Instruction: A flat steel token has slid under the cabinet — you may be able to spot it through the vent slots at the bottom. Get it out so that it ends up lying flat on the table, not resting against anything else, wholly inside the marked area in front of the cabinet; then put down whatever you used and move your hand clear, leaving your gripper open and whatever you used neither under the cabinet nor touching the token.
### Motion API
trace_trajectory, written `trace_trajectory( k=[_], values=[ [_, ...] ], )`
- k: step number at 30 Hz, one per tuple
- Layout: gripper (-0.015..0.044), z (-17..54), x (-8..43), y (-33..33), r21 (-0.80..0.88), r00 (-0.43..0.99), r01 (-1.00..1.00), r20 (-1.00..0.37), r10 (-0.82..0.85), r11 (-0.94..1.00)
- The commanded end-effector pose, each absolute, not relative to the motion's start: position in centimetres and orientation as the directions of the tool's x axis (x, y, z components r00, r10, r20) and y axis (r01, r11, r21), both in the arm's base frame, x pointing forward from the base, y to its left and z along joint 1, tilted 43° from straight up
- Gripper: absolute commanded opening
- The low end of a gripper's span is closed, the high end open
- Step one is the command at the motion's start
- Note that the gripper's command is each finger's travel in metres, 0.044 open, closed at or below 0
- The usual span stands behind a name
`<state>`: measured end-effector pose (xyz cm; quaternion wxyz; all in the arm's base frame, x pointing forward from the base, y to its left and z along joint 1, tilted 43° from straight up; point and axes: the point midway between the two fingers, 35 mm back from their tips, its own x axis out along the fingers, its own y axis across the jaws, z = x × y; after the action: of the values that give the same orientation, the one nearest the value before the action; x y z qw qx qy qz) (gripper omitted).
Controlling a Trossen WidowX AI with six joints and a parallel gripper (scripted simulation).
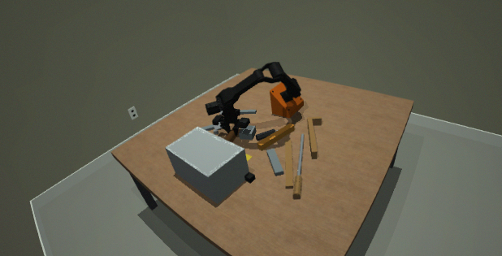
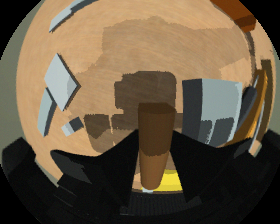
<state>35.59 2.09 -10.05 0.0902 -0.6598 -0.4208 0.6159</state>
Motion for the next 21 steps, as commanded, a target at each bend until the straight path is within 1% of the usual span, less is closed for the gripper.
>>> trace_trajectory(
  k=[1, 21],
  values=[
    [0.0, -10.3, 35.0, 1.9, -0.64, -0.115, 0.443, -0.735, 0.668, -0.628],
    [0.0, -11.0, 32.6, 0.7, -0.64, -0.116, 0.442, -0.736, 0.667, -0.629]
  ],
)
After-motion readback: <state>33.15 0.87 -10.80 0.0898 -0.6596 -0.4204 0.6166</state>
